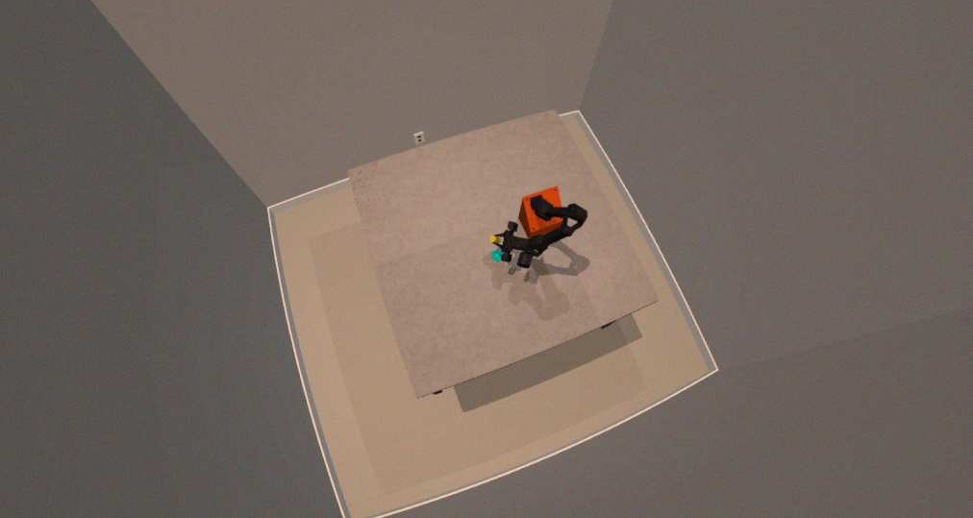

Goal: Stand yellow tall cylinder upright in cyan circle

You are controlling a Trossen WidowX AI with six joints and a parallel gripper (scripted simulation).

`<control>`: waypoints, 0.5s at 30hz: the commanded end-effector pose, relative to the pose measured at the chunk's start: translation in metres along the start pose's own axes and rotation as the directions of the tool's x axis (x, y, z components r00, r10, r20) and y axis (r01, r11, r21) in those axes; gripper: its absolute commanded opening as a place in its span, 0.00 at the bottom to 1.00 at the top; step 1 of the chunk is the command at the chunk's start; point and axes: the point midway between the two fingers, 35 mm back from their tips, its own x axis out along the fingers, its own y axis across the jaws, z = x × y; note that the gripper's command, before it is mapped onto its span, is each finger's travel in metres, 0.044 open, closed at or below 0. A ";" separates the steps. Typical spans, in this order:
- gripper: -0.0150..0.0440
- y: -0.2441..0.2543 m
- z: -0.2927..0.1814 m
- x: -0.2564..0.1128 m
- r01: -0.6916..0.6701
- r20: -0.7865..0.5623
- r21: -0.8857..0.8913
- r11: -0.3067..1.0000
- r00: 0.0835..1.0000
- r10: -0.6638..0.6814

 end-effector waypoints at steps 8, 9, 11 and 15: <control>0.43 0.002 0.003 -0.006 -0.035 0.075 0.046 0.998 0.997 0.031; 0.43 0.002 0.003 -0.006 -0.038 0.081 0.049 0.998 0.996 0.034; 0.43 0.002 0.004 -0.007 -0.045 0.093 0.056 0.997 0.995 0.040; 0.43 0.003 0.004 -0.009 -0.059 0.116 0.070 0.996 0.992 0.051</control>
